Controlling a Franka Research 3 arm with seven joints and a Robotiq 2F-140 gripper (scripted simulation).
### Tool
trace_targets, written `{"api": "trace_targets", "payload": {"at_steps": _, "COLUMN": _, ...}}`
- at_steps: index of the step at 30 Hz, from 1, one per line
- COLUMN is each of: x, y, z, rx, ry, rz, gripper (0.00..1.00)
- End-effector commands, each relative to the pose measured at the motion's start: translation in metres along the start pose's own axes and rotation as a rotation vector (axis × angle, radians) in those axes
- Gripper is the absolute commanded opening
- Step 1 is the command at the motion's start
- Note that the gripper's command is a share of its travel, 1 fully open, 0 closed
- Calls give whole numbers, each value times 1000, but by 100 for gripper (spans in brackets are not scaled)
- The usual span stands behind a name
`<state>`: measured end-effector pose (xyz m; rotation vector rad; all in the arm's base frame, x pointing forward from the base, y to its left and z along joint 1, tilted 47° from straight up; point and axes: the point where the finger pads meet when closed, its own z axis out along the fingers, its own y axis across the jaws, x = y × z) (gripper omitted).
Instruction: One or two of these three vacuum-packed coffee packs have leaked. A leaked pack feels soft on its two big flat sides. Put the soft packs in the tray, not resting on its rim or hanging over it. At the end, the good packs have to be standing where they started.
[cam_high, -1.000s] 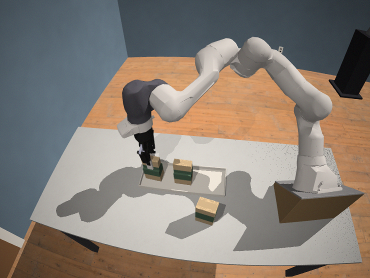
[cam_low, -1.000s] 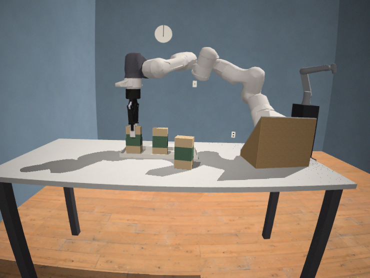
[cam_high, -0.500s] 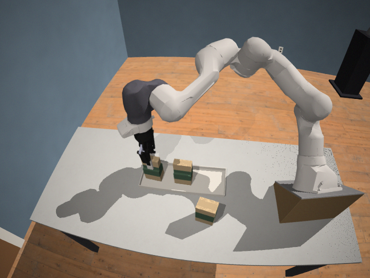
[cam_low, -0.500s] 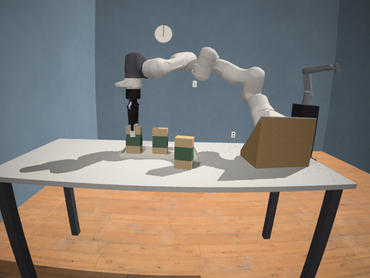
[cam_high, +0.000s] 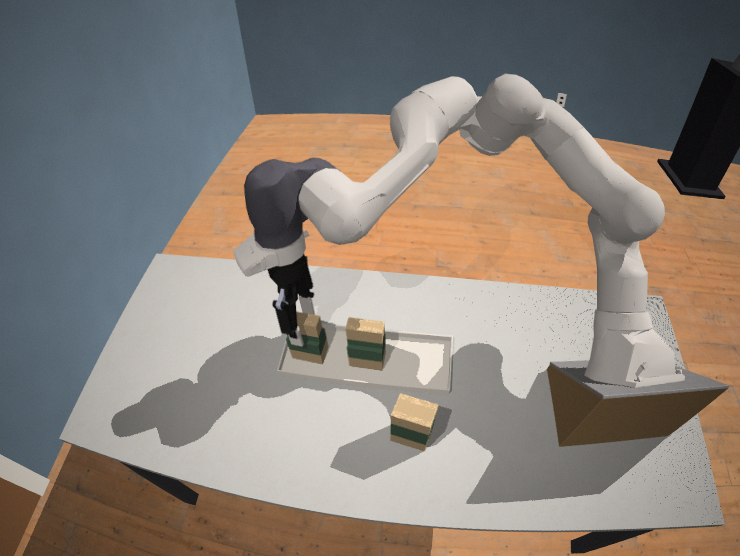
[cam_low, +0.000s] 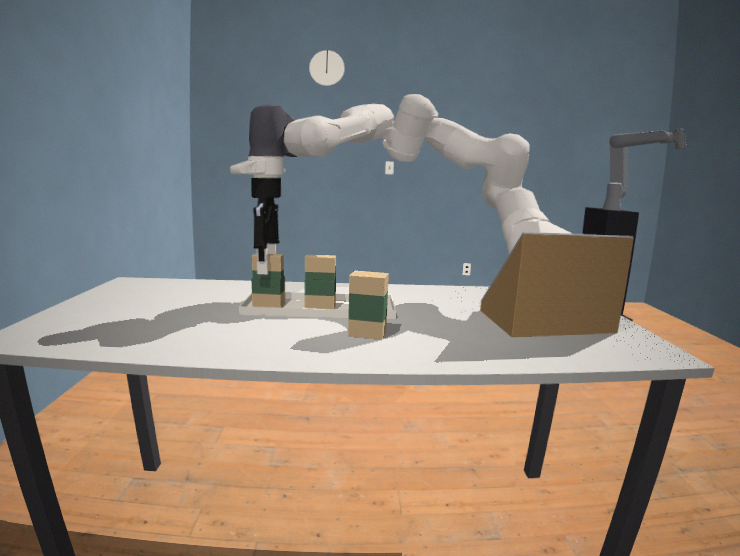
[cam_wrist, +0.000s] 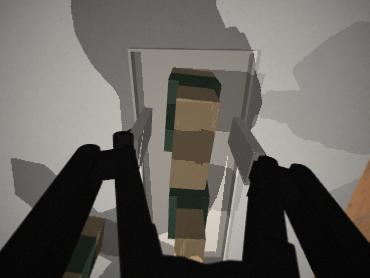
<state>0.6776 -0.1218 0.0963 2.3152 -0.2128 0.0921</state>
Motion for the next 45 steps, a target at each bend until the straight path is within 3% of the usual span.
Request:
{"api": "trace_targets", "payload": {"at_steps": 1, "x": 1, "y": -1, "z": -1, "rx": 0, "ry": 4, "rz": 4, "gripper": 55}}
{"api": "trace_targets", "payload": {"at_steps": 38, "x": 1, "y": -1, "z": -2, "rx": 0, "ry": 4, "rz": 4, "gripper": 55}}
{"api": "trace_targets", "payload": {"at_steps": 40, "x": 1, "y": -1, "z": -17, "rx": 0, "ry": 4, "rz": 4, "gripper": 55}}
{"api": "trace_targets", "payload": {"at_steps": 43, "x": 0, "y": -1, "z": -60, "rx": 0, "ry": 4, "rz": 4, "gripper": 55}}
{"api": "trace_targets", "payload": {"at_steps": 45, "x": 0, "y": -1, "z": -74, "rx": 0, "ry": 4, "rz": 4, "gripper": 55}}
